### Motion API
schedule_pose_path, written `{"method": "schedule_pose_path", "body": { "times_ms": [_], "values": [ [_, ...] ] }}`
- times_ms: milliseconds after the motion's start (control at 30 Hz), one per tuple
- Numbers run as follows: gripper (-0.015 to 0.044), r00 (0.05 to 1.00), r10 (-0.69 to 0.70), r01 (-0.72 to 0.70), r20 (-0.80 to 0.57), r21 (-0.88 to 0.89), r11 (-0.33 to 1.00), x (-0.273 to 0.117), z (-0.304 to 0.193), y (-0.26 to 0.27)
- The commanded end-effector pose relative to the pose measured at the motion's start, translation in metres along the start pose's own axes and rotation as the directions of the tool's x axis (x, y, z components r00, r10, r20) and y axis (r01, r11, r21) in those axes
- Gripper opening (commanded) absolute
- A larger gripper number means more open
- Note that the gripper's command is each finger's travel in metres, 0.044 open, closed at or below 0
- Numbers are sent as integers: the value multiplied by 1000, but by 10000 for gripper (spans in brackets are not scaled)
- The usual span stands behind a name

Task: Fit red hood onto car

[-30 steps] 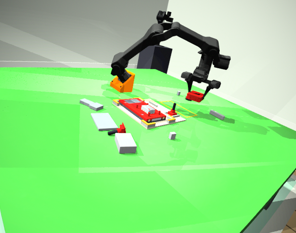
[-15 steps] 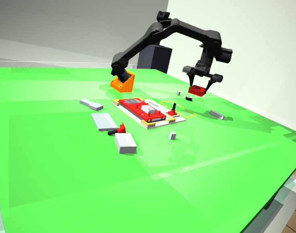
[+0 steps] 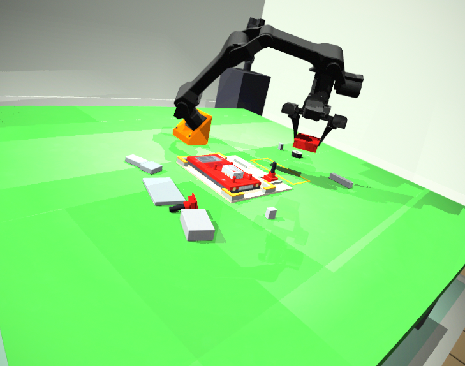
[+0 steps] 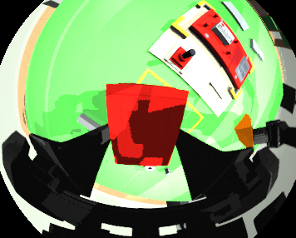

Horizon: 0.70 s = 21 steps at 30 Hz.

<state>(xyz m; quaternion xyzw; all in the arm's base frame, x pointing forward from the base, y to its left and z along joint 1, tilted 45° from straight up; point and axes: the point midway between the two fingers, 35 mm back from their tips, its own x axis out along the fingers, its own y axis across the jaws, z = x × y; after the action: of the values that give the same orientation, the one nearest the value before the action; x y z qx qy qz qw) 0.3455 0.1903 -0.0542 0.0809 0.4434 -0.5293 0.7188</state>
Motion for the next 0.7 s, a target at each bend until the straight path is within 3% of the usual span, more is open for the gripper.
{"method": "schedule_pose_path", "body": {
  "times_ms": [0, 667],
  "values": [
    [0, 1000, 3, -3, 0, -53, 999, -2, 15, -5],
    [0, 1000, 4, -4, -2, -336, 942, -8, 83, -36]
  ]
}}
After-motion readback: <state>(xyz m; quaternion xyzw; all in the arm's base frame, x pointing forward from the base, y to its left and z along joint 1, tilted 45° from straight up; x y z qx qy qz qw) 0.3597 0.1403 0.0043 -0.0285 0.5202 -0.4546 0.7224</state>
